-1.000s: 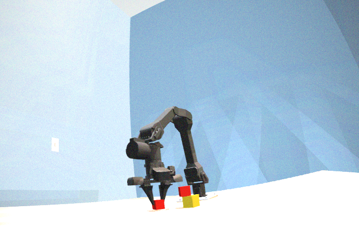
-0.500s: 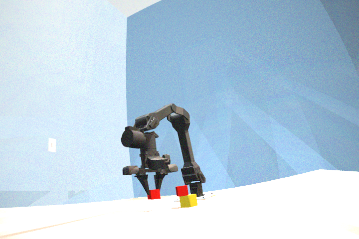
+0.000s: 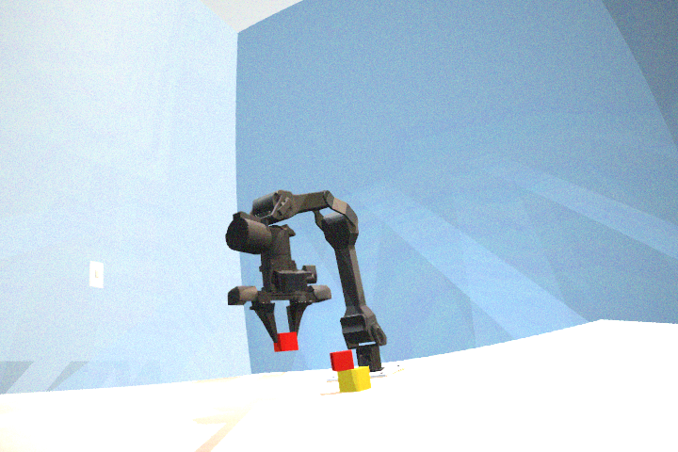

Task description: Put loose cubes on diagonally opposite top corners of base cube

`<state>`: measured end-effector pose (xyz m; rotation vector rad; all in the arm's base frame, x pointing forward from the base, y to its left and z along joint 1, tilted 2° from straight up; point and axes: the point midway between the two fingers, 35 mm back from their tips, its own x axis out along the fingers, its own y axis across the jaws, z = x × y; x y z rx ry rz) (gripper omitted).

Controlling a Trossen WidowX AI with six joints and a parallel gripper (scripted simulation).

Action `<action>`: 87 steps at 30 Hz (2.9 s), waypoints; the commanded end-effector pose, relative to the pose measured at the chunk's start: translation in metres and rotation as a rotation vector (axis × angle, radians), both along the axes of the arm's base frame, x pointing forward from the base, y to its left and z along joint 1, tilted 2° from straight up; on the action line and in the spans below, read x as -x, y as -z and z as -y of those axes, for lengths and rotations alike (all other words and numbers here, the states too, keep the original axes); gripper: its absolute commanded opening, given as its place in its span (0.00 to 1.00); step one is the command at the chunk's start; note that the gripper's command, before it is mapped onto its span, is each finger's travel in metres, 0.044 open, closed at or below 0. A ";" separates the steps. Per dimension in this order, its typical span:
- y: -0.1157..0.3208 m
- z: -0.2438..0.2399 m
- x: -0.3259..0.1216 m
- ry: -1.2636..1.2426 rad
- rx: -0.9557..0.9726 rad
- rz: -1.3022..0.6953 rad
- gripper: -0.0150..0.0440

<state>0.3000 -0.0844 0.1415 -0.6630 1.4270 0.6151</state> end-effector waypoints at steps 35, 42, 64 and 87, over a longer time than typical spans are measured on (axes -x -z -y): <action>-0.022 -0.058 0.000 0.768 -0.055 0.009 0.43; -0.021 -0.072 0.001 0.966 -0.068 0.008 0.43; -0.019 -0.113 0.006 1.591 -0.103 0.005 0.43; -0.004 -0.135 0.010 1.954 -0.120 0.005 0.43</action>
